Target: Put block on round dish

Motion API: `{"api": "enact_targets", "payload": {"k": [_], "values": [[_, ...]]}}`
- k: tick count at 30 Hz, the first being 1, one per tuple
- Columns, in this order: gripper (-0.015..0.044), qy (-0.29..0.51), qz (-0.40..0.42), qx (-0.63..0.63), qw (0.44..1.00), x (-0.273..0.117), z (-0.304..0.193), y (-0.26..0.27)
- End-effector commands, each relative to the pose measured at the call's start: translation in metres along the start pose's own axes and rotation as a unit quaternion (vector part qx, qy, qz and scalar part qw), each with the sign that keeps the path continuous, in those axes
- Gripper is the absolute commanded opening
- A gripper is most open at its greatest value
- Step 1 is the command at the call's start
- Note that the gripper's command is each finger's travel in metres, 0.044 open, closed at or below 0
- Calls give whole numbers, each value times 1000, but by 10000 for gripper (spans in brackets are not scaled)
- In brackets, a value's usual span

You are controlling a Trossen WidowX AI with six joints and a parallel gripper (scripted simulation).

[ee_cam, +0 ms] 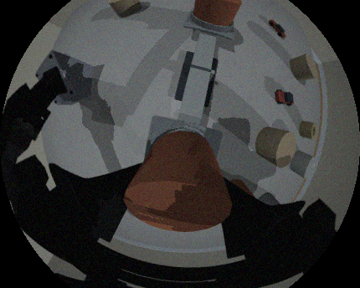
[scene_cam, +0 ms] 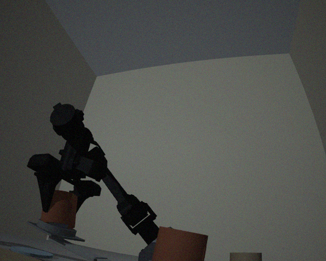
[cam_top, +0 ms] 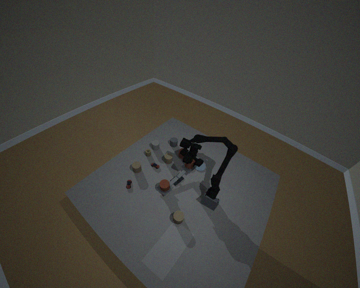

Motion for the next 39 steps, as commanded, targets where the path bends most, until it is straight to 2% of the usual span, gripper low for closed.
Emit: {"api": "enact_targets", "payload": {"k": [1, 39], "values": [[0, -1, -11, 5, 1000, -8, -1, -3], [0, -11, -27, -21, 999, -57, -4, 3]]}}
Point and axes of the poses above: the point midway between the two fingers, 35 mm back from their tips, its own x axis out along the fingers, its own y axis across the jaws, z = x × y, the point moved 9 cm from there along -x, back along the fingers, and after that the axes turned 10 degrees about x, right-handed, at the moved point
